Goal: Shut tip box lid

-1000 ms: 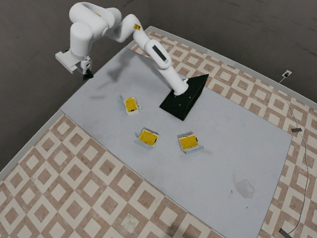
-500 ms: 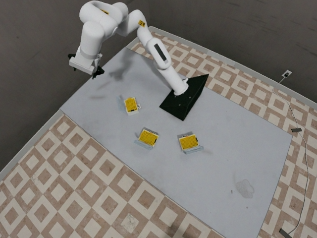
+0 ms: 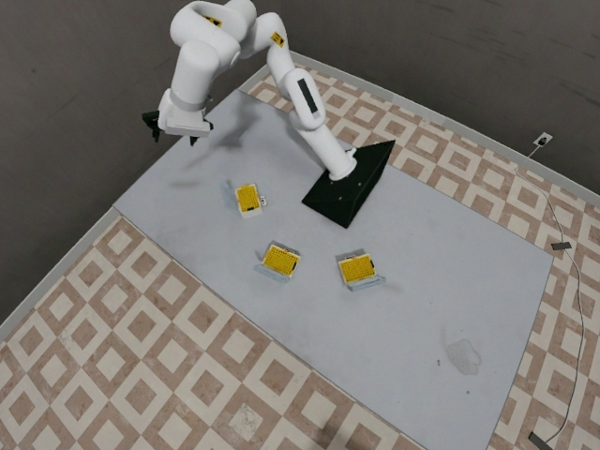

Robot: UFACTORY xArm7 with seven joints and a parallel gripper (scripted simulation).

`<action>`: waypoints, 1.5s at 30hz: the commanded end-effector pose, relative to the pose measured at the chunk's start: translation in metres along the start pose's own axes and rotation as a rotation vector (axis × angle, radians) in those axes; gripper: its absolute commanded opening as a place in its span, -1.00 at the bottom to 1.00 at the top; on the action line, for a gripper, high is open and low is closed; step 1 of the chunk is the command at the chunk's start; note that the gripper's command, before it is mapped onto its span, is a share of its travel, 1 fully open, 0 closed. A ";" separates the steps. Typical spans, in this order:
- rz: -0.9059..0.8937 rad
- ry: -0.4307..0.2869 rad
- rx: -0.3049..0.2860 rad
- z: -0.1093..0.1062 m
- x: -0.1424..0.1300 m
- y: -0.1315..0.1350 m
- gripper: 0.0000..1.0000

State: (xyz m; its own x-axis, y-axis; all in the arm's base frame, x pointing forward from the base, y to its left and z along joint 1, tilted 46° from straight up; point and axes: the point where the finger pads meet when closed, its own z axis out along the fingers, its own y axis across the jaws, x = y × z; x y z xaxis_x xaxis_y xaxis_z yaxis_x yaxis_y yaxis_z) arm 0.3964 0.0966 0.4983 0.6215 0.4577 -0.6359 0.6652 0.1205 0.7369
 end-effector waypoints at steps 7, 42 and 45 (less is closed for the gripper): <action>-0.289 0.046 -0.021 -0.003 0.003 -0.024 1.00; -1.313 0.161 -0.089 0.010 0.015 -0.124 1.00; -1.412 0.175 -0.100 0.012 0.016 -0.135 1.00</action>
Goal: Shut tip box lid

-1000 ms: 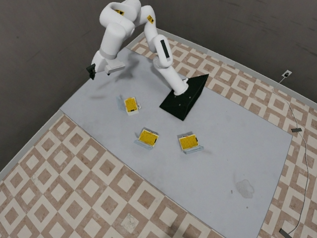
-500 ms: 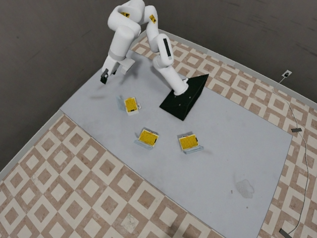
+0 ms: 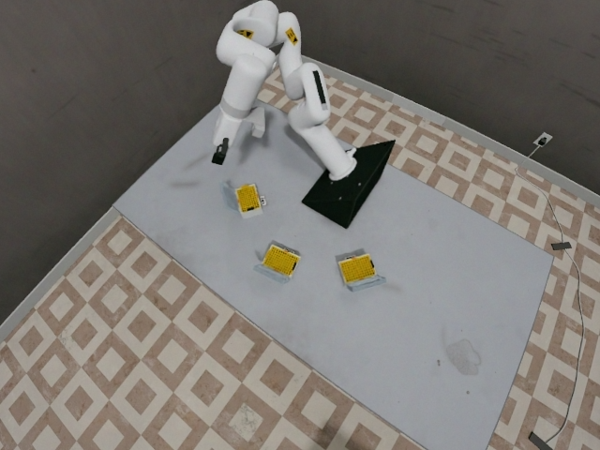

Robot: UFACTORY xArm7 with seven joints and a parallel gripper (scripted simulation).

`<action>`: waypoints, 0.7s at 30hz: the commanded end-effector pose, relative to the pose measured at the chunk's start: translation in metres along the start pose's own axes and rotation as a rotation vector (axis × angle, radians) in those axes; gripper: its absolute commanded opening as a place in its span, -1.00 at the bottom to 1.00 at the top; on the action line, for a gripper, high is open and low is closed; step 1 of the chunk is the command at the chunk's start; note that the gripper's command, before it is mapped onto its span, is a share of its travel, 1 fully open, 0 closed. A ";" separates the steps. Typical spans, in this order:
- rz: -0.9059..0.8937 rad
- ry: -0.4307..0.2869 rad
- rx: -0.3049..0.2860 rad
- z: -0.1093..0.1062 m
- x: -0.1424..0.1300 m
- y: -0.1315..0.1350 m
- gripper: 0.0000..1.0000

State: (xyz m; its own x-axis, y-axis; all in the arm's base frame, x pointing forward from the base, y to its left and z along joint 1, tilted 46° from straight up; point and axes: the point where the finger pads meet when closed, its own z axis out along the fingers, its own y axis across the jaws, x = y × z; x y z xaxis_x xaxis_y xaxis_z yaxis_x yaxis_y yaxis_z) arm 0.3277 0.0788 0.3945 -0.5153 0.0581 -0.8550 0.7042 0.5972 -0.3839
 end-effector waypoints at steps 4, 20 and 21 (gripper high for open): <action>-0.235 0.023 -0.036 0.004 0.021 -0.003 1.00; -0.237 0.023 -0.036 0.047 0.046 -0.008 1.00; -0.237 0.023 -0.036 0.051 0.049 -0.008 1.00</action>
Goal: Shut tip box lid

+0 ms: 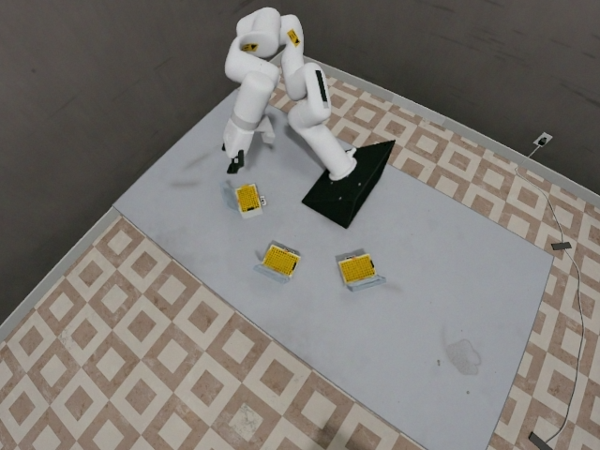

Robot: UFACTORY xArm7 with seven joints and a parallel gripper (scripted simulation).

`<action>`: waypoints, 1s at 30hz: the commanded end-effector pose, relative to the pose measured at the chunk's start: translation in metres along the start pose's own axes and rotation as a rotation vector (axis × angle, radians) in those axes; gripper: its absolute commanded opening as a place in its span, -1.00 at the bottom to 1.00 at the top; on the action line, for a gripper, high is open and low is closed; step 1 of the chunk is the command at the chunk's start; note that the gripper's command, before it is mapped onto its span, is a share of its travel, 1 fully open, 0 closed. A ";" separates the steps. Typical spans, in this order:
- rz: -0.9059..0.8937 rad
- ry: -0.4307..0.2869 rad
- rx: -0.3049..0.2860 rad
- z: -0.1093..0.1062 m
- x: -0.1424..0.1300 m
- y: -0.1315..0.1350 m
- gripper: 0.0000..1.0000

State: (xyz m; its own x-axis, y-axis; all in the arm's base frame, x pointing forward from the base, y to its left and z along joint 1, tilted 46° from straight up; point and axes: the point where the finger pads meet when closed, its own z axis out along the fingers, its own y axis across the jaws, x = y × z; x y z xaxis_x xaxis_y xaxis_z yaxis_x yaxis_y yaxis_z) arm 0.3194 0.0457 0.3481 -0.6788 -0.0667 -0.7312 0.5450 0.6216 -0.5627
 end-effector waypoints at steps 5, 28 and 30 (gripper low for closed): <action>0.002 -0.004 -0.004 0.035 0.019 0.001 1.00; 0.002 -0.005 -0.003 0.117 0.066 0.001 1.00; 0.002 -0.005 -0.003 0.126 0.071 0.001 1.00</action>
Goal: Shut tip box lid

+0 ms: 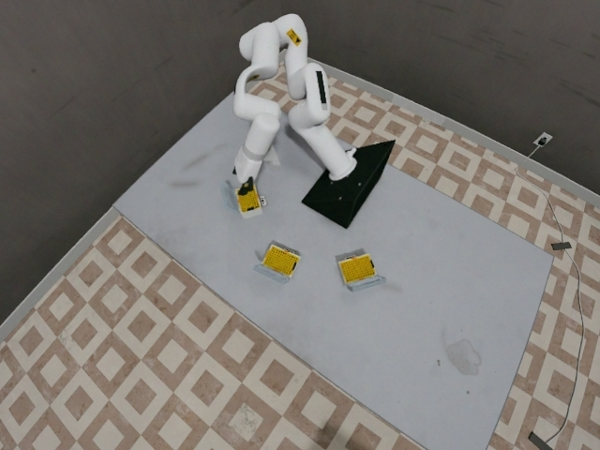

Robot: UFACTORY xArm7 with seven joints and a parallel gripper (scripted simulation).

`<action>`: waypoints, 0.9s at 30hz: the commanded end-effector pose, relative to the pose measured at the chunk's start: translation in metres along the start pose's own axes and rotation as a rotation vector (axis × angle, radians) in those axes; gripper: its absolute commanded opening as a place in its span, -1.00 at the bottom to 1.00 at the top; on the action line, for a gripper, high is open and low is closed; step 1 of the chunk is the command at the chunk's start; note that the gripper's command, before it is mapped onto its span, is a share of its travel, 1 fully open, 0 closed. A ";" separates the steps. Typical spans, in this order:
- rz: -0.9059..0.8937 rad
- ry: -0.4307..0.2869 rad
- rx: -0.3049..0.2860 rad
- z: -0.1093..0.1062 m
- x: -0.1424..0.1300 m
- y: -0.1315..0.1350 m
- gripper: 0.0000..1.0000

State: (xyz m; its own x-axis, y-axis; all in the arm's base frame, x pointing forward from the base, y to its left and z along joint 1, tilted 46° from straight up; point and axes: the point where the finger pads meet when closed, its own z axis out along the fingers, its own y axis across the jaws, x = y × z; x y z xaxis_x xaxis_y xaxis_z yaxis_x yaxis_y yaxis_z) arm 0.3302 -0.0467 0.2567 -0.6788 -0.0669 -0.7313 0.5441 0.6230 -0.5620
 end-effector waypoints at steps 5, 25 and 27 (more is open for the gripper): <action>0.002 -0.004 -0.001 0.026 0.013 0.001 1.00; 0.002 -0.004 -0.001 0.026 0.013 0.001 1.00; 0.002 -0.004 -0.001 0.026 0.013 0.001 1.00</action>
State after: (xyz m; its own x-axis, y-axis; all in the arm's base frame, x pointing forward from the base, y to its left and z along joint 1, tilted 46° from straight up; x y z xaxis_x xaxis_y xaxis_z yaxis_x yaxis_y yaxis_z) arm 0.3343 -0.0685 0.2358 -0.6774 -0.0681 -0.7324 0.5447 0.6227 -0.5617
